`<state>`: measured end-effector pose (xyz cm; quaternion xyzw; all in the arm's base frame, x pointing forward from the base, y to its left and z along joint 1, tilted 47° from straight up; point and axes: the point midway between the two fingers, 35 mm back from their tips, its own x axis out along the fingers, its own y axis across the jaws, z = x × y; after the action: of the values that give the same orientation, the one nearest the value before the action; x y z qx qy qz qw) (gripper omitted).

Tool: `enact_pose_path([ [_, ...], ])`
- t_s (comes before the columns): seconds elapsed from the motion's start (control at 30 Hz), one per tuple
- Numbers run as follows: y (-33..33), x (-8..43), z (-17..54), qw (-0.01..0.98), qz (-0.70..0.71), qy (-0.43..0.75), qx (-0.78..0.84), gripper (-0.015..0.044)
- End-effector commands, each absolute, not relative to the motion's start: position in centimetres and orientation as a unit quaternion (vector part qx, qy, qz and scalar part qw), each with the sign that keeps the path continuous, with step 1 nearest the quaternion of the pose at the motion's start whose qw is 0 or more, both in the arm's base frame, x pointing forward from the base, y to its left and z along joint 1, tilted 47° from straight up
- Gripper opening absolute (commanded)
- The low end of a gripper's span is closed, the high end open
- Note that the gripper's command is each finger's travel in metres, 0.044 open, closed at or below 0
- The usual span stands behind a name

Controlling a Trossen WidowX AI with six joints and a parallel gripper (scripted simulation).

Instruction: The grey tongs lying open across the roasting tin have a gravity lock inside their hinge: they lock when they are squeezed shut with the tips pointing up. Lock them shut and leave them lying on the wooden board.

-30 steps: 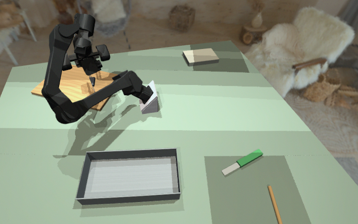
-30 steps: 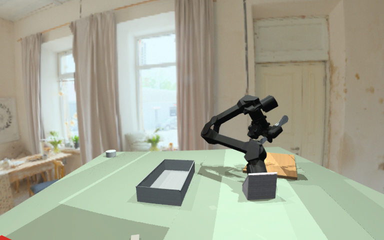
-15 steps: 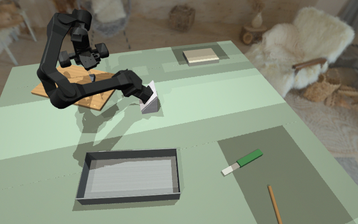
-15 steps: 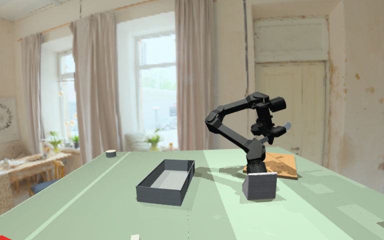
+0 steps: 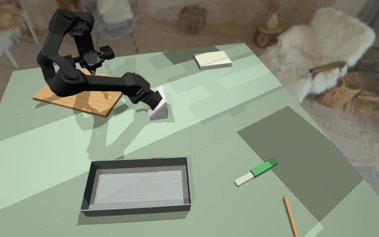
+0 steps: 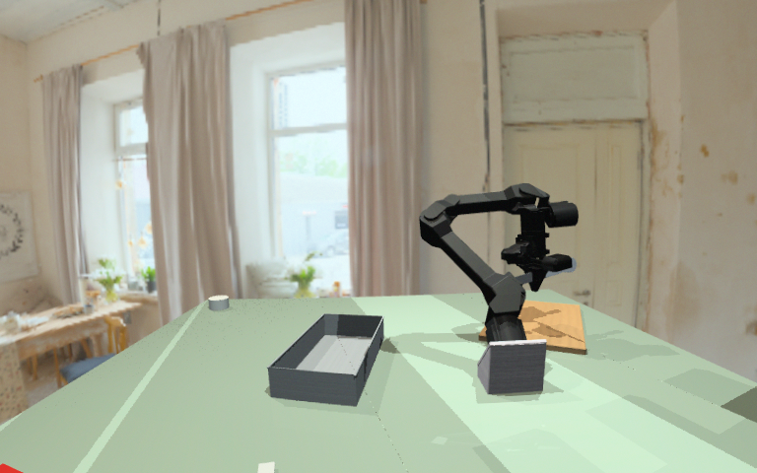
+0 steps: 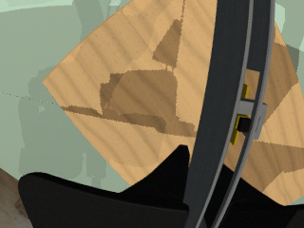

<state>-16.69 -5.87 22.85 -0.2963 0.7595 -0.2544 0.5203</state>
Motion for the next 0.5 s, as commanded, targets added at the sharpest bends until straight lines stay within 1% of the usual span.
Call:
enact_pose_path([
  [0.0, -6.14, -17.16, 22.76, 0.547, -0.242, 0.744, -0.297, -0.015],
  [0.47, -6.28, -17.25, 22.56, 0.547, -0.244, 0.743, -0.298, -0.015],
])
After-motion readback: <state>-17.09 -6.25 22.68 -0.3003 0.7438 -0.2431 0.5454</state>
